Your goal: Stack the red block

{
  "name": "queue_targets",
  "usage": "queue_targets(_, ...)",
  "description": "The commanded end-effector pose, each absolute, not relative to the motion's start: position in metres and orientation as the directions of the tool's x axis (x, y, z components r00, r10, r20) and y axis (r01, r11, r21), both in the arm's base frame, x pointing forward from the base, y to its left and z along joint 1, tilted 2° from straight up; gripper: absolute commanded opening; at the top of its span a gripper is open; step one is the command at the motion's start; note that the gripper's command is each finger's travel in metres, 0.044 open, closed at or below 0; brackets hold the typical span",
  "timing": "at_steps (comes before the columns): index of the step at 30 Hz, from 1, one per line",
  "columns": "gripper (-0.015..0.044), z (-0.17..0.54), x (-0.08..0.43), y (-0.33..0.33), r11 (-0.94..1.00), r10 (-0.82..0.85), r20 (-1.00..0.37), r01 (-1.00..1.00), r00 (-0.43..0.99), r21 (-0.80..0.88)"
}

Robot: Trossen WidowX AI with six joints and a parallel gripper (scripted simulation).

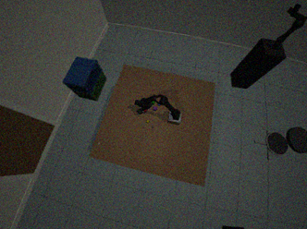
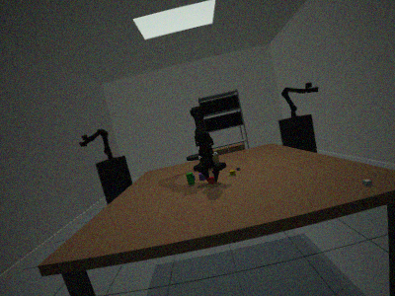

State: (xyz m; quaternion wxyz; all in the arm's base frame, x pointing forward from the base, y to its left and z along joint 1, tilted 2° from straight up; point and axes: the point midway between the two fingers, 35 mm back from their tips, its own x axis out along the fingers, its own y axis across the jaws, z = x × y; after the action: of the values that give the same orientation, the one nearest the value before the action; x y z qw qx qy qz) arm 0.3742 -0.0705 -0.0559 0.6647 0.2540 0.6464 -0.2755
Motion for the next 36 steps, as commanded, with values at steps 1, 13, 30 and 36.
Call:
queue_targets(1, 0.0151, -0.056, 0.373, -0.071, 0.722, -0.041, -0.999, 0.692, 0.011, -0.022)
queue_targets(13, 0.0000, -0.041, 0.374, -0.070, 0.722, -0.041, -0.999, 0.692, 0.011, -0.022)
queue_targets(30, 0.0000, 0.043, 0.374, -0.067, 0.722, -0.040, -0.999, 0.692, 0.012, -0.021)
queue_targets(36, 0.0000, 0.061, 0.374, -0.066, 0.722, -0.040, -0.999, 0.692, 0.012, -0.021)
